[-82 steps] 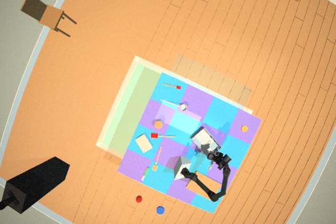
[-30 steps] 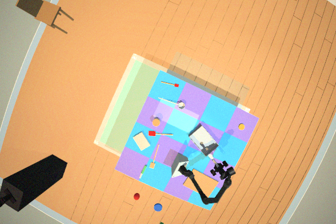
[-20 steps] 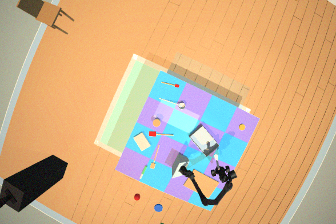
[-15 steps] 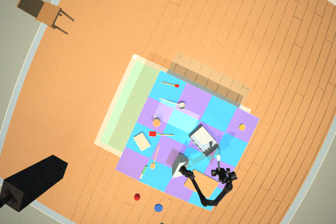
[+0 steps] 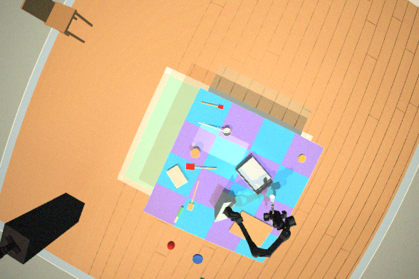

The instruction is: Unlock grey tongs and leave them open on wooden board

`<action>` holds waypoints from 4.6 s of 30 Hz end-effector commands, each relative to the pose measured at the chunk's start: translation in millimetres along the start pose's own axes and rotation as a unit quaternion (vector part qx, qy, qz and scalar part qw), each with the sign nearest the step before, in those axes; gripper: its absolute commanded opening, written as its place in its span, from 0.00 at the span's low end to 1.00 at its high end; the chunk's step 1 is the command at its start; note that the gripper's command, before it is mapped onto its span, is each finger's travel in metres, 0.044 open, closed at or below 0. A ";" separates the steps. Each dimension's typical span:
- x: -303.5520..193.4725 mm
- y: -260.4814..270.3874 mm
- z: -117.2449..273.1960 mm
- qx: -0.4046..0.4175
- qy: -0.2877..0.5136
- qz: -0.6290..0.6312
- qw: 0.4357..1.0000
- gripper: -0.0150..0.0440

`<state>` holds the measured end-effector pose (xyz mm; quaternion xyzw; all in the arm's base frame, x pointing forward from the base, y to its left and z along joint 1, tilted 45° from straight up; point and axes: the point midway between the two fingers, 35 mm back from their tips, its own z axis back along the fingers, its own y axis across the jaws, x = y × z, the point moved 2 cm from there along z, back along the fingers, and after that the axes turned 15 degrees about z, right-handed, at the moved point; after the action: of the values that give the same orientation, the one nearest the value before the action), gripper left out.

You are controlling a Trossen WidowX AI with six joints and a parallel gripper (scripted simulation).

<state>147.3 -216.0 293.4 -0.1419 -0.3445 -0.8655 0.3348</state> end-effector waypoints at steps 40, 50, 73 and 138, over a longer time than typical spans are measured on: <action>125.6 -44.1 -33.8 -0.044 0.061 0.208 0.975 0.00; 154.6 -61.5 -33.6 -0.033 0.065 0.257 0.964 0.00; 217.7 -110.5 -18.7 -0.003 0.038 0.372 0.928 0.00; 292.6 -182.9 5.1 0.031 -0.292 0.417 0.860 0.00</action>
<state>-191.6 -257.8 344.5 -0.4926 -0.3505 -0.5611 0.5653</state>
